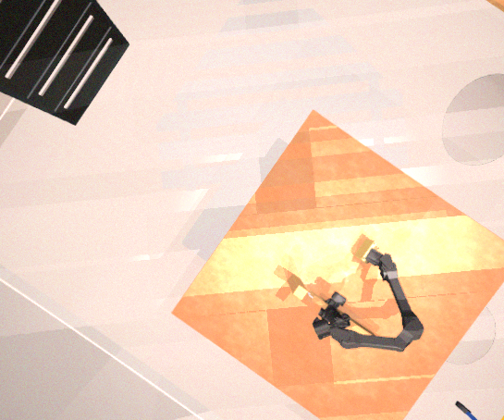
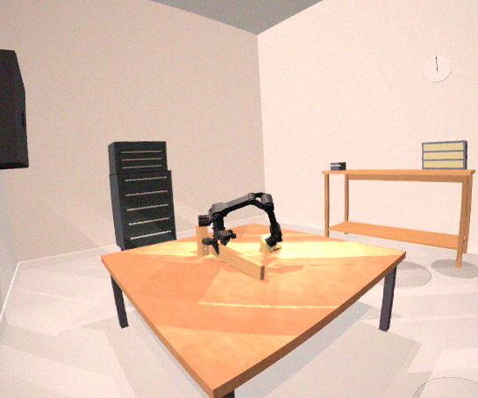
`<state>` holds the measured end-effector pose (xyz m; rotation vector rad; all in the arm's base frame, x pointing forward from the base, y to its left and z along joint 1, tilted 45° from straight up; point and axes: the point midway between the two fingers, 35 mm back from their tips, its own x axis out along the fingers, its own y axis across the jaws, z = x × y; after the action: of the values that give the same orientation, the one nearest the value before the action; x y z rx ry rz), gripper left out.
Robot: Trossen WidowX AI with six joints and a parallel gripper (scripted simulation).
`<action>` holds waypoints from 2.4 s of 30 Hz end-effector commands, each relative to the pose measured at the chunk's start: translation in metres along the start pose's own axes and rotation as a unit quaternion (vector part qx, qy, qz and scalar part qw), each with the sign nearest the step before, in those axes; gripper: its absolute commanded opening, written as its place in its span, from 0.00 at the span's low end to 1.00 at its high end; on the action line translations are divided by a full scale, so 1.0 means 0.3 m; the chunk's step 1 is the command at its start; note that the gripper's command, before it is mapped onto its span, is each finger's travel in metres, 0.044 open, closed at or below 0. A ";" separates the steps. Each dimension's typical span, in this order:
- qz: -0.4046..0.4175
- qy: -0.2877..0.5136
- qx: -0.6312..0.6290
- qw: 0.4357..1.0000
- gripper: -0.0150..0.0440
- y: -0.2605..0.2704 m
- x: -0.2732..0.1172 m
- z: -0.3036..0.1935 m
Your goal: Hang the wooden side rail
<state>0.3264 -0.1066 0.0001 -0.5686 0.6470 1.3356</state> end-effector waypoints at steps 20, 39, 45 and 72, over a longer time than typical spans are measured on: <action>-0.004 0.002 0.000 1.000 0.25 -0.005 -0.011 -0.016; -0.004 0.002 0.000 1.000 0.25 0.001 -0.009 -0.023; -0.004 0.002 0.000 1.000 0.25 -0.001 -0.007 -0.025; -0.004 0.002 0.000 1.000 0.25 -0.002 -0.013 -0.033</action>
<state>0.3261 -0.1117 -0.0048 -0.5690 0.6465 1.3358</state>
